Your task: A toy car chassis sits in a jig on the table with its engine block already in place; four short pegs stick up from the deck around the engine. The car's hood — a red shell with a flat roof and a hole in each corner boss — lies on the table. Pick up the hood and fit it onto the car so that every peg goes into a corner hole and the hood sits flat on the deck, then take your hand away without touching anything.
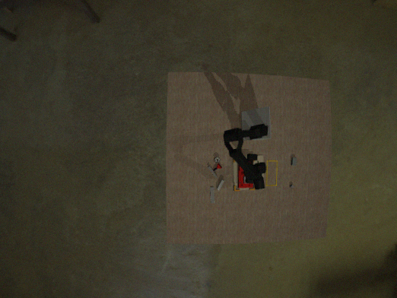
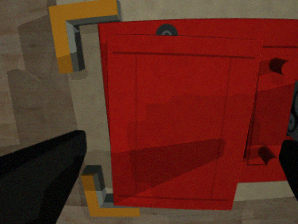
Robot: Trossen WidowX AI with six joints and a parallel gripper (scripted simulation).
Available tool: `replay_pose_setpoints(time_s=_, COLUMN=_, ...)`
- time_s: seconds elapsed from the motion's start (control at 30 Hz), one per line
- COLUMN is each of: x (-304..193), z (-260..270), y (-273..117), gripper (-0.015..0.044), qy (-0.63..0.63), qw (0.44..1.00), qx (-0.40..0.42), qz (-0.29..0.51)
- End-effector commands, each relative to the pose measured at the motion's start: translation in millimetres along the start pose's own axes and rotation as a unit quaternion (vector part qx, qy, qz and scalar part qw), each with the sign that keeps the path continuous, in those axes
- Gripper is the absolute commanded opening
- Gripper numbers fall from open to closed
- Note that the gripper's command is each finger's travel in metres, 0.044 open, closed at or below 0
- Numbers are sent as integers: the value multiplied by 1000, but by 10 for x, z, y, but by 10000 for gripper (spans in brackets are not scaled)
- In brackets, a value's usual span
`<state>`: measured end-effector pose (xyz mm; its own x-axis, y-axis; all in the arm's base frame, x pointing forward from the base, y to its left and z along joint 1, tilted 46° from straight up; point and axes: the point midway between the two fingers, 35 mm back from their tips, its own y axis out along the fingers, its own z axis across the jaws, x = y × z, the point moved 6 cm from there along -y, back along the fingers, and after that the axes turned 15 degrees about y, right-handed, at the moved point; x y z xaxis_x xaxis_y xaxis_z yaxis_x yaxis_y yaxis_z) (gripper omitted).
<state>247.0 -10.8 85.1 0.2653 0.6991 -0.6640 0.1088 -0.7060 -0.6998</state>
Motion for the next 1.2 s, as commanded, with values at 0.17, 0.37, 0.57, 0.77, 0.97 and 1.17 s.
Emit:
replay_pose_setpoints(time_s=0.17, x=-10, z=8, y=64, gripper=440, qy=-4, qw=1000, qx=0, qz=3)
replay_pose_setpoints(time_s=0.37, x=-16, z=10, y=100, gripper=440, qy=-4, qw=1000, qx=0, qz=4)
replay_pose_setpoints(time_s=0.57, x=-16, z=10, y=117, gripper=440, qy=-4, qw=1000, qx=0, qz=4)
replay_pose_setpoints(time_s=0.77, x=-16, z=9, y=147, gripper=440, qy=-4, qw=1000, qx=0, qz=4)
replay_pose_setpoints(time_s=0.97, x=-16, z=9, y=176, gripper=440, qy=-4, qw=1000, qx=0, qz=4)
replay_pose_setpoints(time_s=1.17, x=-16, z=9, y=206, gripper=440, qy=-4, qw=1000, qx=0, qz=4)
